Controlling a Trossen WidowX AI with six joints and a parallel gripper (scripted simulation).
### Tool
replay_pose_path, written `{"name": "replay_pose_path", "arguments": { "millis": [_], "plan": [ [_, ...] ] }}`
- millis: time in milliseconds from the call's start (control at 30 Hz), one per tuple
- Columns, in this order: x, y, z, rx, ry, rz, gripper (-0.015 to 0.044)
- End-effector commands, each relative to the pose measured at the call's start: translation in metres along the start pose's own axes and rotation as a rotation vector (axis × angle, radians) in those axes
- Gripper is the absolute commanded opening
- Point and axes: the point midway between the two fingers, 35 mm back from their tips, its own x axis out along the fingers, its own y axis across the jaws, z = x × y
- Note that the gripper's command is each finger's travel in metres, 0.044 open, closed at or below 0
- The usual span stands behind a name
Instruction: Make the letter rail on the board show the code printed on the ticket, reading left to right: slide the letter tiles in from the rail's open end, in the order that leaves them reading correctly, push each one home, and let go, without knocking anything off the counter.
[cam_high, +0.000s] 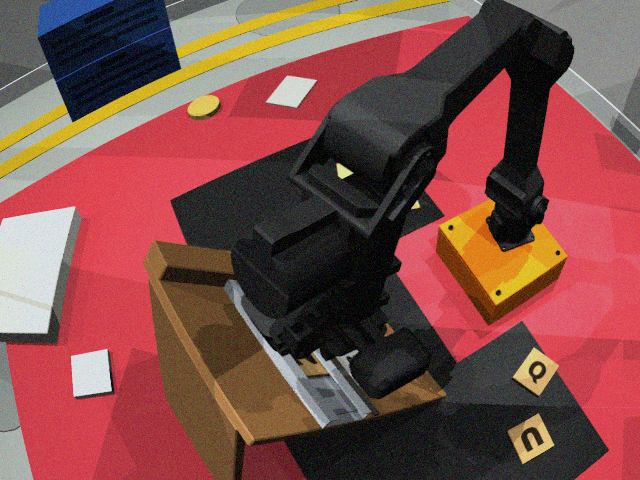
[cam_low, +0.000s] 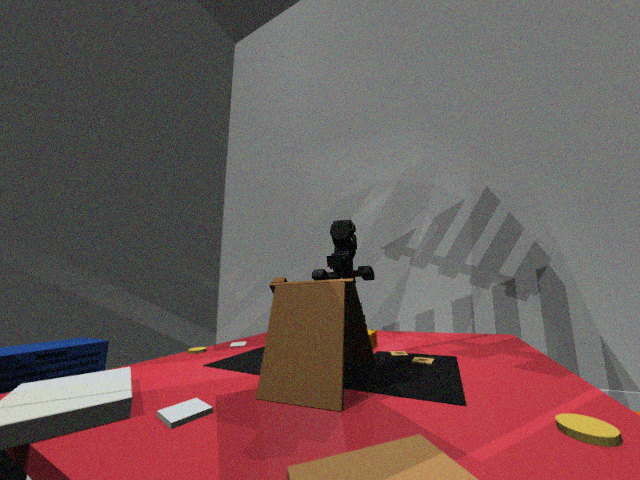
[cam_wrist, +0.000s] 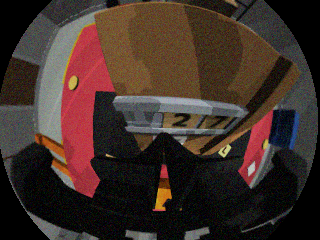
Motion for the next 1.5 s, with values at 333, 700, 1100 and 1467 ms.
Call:
{"name": "replay_pose_path", "arguments": {
  "millis": [333,700,1100,1467],
  "plan": [
    [0.004,0.007,0.002,0.011,0.15,-0.002,0.0],
    [0.009,0.007,0.005,0.011,0.149,-0.002,0.0],
    [0.014,0.007,0.009,0.011,0.149,-0.002,0.0],
    [0.018,0.008,0.012,0.011,0.148,-0.002,0.0]
  ]
}}
